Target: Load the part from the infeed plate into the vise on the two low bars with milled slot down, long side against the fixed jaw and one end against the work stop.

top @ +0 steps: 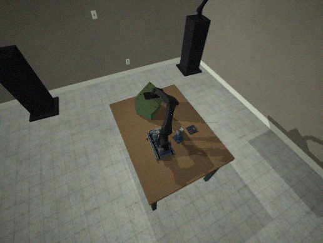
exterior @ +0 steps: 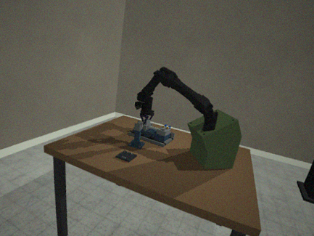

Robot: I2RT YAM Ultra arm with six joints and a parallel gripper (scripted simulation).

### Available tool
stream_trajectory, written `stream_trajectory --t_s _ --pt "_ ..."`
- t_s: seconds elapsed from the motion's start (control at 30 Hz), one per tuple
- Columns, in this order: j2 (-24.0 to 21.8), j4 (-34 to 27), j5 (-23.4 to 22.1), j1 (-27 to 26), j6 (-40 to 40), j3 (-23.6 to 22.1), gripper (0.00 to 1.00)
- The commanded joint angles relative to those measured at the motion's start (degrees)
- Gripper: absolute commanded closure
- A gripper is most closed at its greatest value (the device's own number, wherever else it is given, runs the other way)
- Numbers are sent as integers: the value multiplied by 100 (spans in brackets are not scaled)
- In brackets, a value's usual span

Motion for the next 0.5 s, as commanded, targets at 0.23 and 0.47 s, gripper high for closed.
stream_trajectory --t_s 0.23,0.47 --pt "-151 153 25 -87 44 -27 100" --pt "-87 172 29 -71 54 -43 100"
